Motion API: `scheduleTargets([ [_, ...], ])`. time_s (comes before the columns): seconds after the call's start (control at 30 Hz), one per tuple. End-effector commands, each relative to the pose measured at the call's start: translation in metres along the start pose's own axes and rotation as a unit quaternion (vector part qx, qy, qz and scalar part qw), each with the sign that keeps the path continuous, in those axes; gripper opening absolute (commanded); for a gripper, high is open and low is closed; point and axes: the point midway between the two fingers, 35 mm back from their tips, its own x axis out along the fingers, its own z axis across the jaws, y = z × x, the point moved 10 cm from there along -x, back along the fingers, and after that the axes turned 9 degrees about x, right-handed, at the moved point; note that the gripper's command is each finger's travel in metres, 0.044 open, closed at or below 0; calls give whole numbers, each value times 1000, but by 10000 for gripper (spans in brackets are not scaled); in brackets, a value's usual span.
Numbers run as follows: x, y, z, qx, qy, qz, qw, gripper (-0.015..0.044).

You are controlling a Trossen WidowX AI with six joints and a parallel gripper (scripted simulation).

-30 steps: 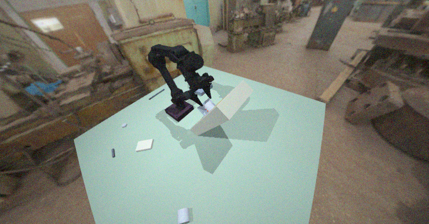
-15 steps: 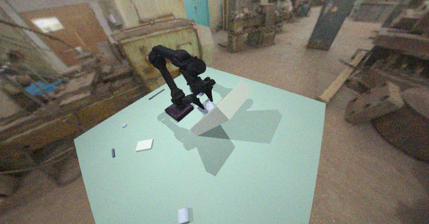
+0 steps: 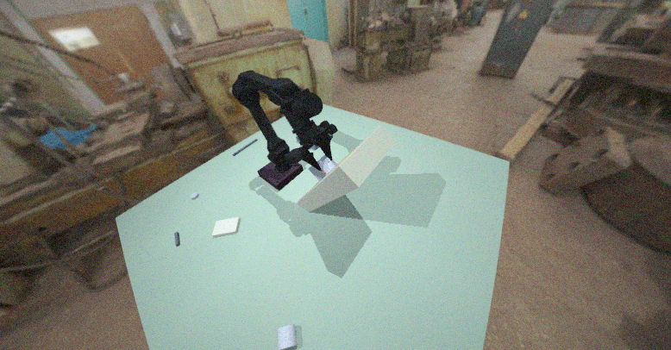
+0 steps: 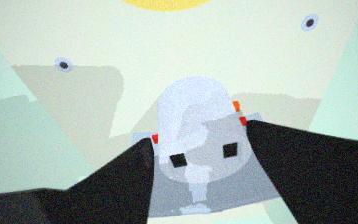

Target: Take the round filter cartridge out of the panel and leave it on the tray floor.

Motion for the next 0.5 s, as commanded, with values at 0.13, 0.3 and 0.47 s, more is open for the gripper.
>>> scheduleTargets([
  [0.13, 0, 0, 0, 0, 0, 0, 1000, 198],
  [0.3, 0, 0, 0, 0, 0, 0, 1000, 106],
  [0.47, -5, -10, 1, 0, 0, -1, 1000, 0],
])
